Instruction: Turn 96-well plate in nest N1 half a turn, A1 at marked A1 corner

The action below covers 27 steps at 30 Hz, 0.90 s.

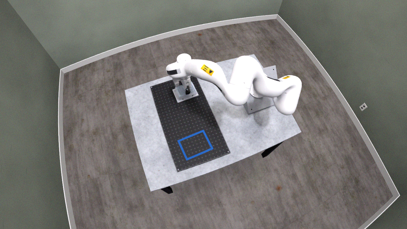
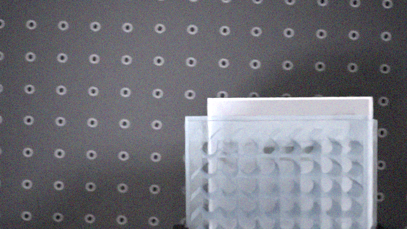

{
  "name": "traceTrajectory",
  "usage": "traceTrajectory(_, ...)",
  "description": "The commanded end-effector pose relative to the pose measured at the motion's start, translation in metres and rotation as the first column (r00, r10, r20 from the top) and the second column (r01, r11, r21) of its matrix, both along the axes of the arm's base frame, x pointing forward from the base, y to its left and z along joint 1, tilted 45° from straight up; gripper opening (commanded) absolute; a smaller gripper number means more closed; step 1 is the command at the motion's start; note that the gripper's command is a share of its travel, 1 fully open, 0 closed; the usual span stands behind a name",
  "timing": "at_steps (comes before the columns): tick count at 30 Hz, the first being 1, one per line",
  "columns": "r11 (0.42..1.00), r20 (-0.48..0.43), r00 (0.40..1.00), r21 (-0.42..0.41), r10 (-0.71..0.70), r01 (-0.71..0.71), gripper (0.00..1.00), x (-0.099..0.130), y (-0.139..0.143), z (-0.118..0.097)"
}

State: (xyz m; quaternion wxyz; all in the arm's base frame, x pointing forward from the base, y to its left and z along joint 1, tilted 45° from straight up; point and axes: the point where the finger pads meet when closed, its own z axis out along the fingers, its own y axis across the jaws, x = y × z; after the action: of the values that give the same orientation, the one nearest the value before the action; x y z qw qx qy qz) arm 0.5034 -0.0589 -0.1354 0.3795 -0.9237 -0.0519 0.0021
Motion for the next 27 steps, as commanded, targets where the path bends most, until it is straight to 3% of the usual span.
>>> traceTrajectory(1,1.0,0.001,1.0,0.0,0.0,0.0,0.0,-0.0007,-0.0135,-0.0111)
traceTrajectory(27,1.0,0.001,1.0,0.0,0.0,0.0,0.0,-0.002,-0.0227,-0.0195)
